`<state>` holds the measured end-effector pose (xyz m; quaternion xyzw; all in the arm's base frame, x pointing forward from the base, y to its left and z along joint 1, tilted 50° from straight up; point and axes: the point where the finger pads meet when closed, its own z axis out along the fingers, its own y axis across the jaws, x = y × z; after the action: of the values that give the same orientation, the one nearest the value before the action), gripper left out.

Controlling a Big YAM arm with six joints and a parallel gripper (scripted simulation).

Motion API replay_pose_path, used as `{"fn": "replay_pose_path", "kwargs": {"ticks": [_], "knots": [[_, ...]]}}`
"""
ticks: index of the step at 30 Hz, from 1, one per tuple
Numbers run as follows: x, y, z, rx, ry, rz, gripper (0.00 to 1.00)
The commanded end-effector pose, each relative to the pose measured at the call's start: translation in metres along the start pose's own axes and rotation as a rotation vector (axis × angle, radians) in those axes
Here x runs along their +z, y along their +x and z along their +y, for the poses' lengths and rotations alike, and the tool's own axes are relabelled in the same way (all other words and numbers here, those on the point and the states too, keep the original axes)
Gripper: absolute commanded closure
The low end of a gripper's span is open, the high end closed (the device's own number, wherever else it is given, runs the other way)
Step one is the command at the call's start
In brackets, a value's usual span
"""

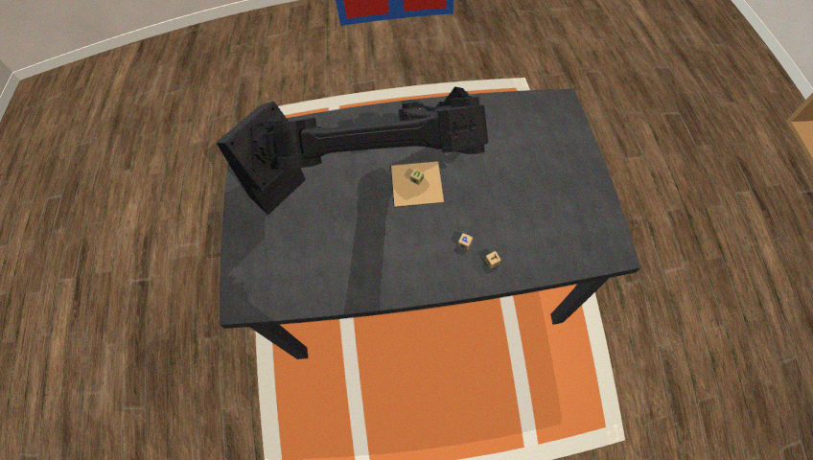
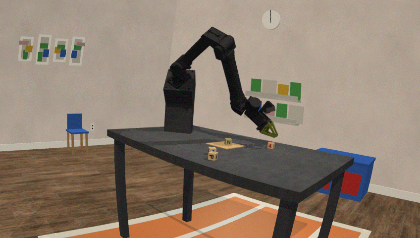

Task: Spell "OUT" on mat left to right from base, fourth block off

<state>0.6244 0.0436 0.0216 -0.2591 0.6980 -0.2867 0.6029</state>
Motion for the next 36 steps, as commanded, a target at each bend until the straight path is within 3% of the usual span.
{"fn": "replay_pose_path", "kwargs": {"ticks": [1,4,9,11,17,22,26,34,35,36], "knots": [[-0.003,-0.030,0.004,0.018,-0.020,0.016,0.56],[-0.002,-0.035,0.003,0.021,-0.015,0.124,0.56],[-0.006,-0.044,0.001,0.022,-0.011,0.361,0.56],[-0.006,-0.044,0.001,0.022,-0.011,0.361,0.56],[-0.011,-0.037,0.013,0.003,-0.024,0.661,0.56],[-0.011,-0.035,0.007,0.008,-0.017,0.839,0.56],[-0.015,-0.043,0.013,0.002,-0.026,0.906,0.56],[-0.013,-0.034,0.002,0.010,-0.008,0.950,0.56],[-0.013,-0.034,0.002,0.010,-0.008,0.950,0.00],[-0.015,-0.031,0.003,0.007,-0.010,0.953,0.00]]}}
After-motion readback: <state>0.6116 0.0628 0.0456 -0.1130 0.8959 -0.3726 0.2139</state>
